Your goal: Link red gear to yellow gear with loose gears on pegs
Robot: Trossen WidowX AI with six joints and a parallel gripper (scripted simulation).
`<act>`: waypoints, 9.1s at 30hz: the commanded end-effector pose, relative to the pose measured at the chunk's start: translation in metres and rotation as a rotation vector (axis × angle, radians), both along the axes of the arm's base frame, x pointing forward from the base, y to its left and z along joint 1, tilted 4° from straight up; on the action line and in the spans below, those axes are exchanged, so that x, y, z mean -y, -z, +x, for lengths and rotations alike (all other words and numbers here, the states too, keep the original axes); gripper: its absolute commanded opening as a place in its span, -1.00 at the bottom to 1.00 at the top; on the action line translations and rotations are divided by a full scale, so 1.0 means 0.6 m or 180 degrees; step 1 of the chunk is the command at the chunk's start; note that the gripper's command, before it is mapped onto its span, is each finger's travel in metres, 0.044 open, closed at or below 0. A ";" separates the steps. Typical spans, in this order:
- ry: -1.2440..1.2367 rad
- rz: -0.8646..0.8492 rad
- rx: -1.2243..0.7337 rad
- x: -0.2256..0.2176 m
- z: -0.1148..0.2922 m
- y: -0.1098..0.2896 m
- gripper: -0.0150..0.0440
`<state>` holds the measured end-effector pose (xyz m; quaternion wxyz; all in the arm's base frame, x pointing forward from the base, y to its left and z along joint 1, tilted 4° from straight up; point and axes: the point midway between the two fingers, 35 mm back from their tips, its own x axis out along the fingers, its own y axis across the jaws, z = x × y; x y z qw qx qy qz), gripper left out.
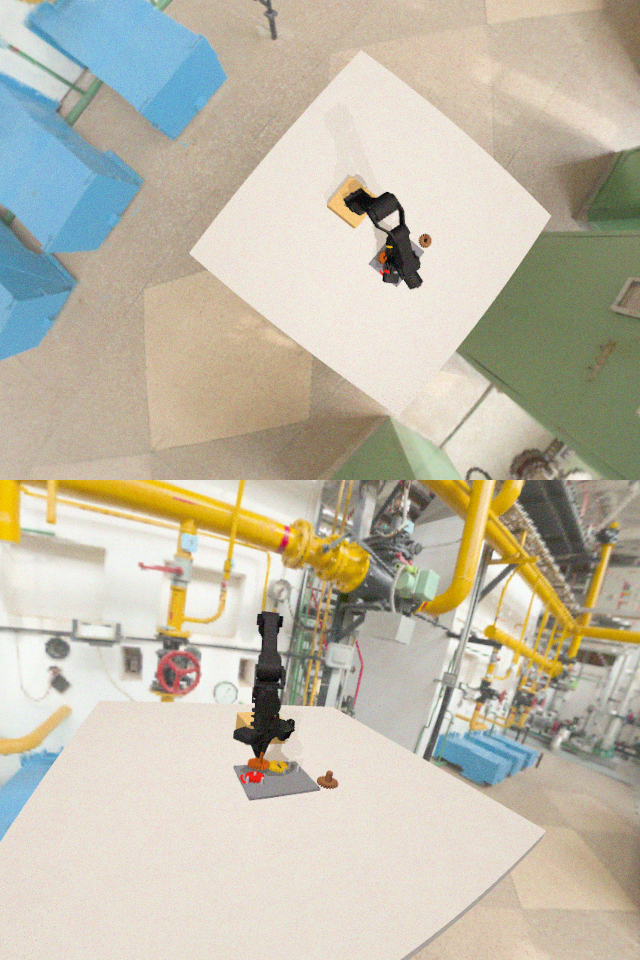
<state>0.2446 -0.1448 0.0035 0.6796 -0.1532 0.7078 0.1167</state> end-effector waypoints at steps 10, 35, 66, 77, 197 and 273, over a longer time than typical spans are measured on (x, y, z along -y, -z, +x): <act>0.0261 -0.0005 -0.0009 -0.002 -0.001 0.013 -0.49; 0.0508 -0.0014 0.0005 -0.003 -0.003 0.019 -0.49; 0.0416 -0.0011 0.0000 -0.001 -0.001 -0.009 -0.02; 0.0433 -0.0016 0.0019 -0.009 -0.001 -0.113 0.34; 0.0430 0.0081 0.0013 -0.578 0.013 -0.175 1.00; 0.0430 0.0081 0.0013 -0.578 0.013 -0.175 1.00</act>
